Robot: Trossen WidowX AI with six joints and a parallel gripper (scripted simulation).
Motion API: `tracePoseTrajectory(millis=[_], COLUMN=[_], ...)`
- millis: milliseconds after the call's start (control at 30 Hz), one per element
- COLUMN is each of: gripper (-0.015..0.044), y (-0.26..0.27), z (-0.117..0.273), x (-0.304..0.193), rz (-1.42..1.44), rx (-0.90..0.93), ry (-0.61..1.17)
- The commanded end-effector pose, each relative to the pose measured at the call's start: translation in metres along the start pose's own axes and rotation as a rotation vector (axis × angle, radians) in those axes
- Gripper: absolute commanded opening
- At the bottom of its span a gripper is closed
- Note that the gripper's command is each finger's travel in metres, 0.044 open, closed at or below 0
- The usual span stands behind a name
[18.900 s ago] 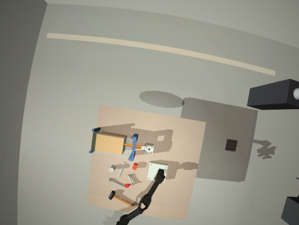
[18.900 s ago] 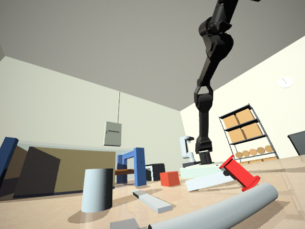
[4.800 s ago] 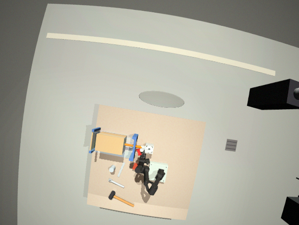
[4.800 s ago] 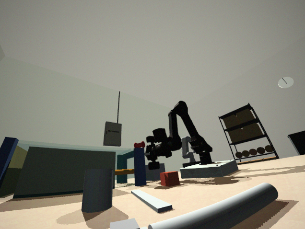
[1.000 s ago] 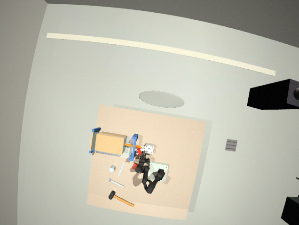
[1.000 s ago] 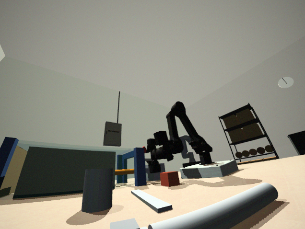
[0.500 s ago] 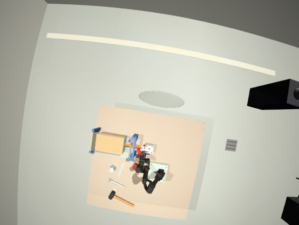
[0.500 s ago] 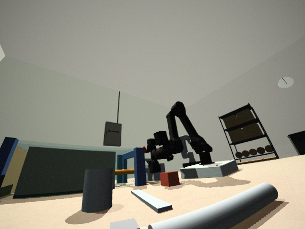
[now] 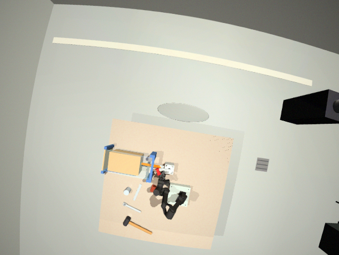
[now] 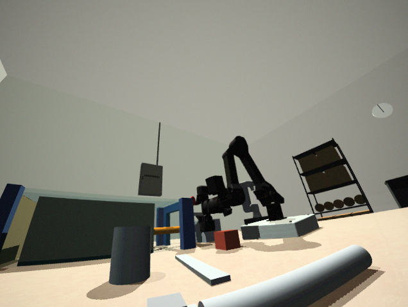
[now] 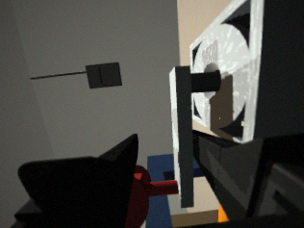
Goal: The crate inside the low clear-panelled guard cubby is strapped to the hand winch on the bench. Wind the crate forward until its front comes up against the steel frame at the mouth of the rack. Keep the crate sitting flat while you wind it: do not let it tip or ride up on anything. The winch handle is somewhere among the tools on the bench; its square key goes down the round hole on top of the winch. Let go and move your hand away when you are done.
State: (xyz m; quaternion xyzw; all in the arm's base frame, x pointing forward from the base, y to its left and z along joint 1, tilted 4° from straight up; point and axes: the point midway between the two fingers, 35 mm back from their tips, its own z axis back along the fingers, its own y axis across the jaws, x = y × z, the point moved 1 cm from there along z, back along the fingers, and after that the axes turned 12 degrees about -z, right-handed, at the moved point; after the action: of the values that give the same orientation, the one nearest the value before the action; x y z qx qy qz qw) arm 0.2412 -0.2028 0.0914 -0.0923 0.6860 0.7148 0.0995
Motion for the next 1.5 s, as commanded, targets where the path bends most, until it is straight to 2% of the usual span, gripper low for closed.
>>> tracePoseTrajectory(millis=[0, 1467], gripper=[0.024, 0.024], y=[0.0003, -0.0039], z=[0.0, 0.0], x=[-0.0001, 0.0007], rz=[-0.002, 0.0], rx=[0.001, 0.0], ry=[0.0, 0.0])
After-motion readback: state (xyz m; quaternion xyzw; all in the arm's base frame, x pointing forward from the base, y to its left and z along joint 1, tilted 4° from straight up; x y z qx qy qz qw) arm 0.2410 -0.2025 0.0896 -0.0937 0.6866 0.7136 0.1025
